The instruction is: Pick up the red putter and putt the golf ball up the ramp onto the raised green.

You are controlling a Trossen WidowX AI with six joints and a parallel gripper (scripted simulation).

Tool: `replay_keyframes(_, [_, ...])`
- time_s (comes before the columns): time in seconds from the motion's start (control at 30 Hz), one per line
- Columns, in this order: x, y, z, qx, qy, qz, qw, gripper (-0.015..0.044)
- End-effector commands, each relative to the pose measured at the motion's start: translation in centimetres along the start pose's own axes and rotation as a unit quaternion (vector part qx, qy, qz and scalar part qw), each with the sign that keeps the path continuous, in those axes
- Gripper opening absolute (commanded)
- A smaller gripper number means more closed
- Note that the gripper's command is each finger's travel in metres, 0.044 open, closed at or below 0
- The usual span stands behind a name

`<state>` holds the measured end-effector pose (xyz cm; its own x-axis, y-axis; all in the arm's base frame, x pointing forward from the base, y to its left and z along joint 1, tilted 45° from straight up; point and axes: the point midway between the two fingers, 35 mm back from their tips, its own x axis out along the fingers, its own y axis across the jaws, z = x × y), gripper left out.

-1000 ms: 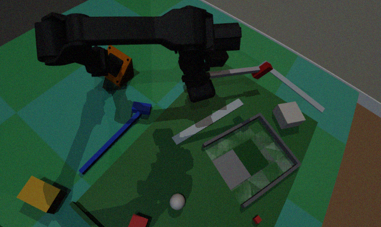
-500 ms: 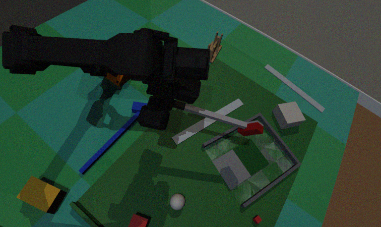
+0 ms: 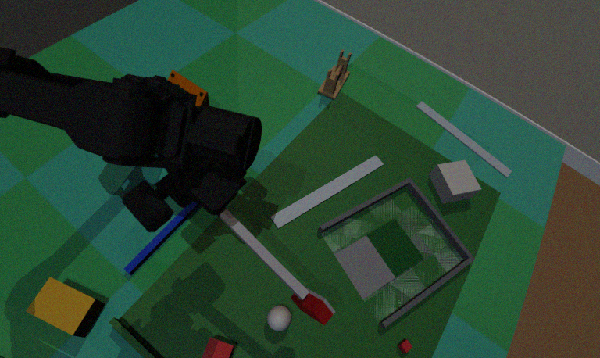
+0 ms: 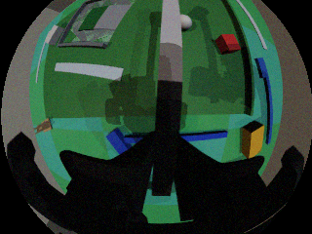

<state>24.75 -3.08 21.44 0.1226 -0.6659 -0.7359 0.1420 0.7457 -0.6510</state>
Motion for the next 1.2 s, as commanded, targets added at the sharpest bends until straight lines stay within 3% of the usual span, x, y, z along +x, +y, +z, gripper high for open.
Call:
replay_keyframes(0.0, [-0.1, -2.2, -1.1, 0.058, -0.002, -0.015, 0.998, 0.0000])
replay_keyframes(0.23, [0.3, -2.6, -1.3, 0.078, 0.003, -0.020, 0.997, 0.0000])
replay_keyframes(0.53, [3.8, -2.8, -1.4, 0.149, 0.046, -0.041, 0.987, 0.0000])
replay_keyframes(1.17, [6.3, -2.9, -1.6, 0.151, 0.047, -0.042, 0.987, 0.0000])
